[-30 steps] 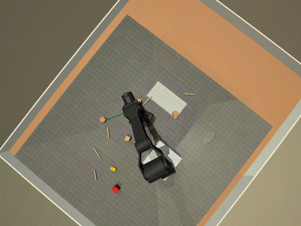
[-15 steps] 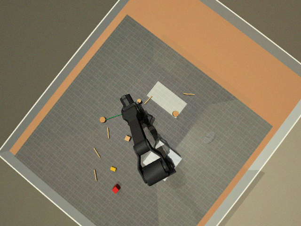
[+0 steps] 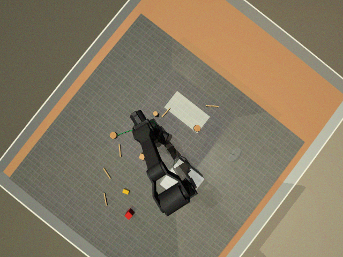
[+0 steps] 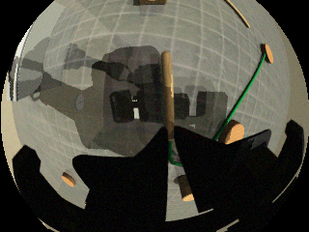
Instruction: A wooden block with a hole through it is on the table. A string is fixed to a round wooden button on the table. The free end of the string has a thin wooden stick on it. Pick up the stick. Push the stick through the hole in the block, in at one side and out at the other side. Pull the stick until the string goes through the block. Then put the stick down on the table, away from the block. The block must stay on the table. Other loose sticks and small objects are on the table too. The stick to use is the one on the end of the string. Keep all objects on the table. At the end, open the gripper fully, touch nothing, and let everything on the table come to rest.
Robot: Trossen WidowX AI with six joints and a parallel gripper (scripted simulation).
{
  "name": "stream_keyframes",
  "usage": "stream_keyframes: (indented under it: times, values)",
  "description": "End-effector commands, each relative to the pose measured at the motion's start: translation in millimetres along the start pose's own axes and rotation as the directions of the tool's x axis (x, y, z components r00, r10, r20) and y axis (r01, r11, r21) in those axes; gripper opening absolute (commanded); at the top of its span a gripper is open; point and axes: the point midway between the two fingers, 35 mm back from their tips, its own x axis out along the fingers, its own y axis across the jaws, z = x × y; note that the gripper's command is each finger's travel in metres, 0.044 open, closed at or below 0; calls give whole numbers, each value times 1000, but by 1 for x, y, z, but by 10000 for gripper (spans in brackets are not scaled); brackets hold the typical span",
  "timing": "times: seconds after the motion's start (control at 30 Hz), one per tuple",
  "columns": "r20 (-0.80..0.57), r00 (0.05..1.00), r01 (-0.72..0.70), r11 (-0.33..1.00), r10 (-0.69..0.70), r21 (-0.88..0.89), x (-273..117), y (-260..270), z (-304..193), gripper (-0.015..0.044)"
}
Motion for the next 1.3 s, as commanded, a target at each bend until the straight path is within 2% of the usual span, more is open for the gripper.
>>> stream_keyframes:
  times: [0.0,1.27]
  values:
    - [-1,1000,-4,1000,4,4,1,1,6,0]
    - [3,1000,-3,1000,3,4,1,2,57,0]
